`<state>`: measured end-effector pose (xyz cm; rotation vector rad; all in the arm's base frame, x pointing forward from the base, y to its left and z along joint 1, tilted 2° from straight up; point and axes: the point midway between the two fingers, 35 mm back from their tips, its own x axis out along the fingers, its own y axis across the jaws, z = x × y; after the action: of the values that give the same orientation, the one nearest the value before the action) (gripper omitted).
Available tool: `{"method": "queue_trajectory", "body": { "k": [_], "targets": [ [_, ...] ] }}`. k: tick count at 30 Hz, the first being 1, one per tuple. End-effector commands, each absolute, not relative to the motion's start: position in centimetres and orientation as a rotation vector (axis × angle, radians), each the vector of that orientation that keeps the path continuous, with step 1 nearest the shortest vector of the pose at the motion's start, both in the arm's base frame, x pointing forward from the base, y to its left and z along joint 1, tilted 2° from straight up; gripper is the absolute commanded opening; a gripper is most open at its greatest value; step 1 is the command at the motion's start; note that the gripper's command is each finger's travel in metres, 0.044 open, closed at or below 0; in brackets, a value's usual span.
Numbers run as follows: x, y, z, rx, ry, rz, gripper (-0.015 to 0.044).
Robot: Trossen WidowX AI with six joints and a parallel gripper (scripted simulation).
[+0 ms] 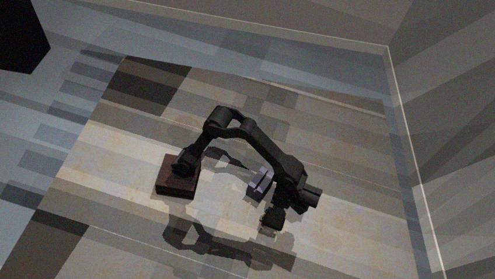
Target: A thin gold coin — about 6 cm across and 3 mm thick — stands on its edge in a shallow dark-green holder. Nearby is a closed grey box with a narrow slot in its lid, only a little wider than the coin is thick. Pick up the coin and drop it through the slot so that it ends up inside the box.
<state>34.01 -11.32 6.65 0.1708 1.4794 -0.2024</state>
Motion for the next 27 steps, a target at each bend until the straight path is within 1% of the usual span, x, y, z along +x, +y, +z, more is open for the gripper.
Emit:
{"method": "queue_trajectory", "body": {
  "k": [1, 27],
  "targets": [
    [33.9, -11.3, 5.5, 0.179, 1.493, -0.201, 0.0161],
    [34.2, -11.4, 1.2, 0.179, 1.493, -0.201, 0.0161]
  ]
}}
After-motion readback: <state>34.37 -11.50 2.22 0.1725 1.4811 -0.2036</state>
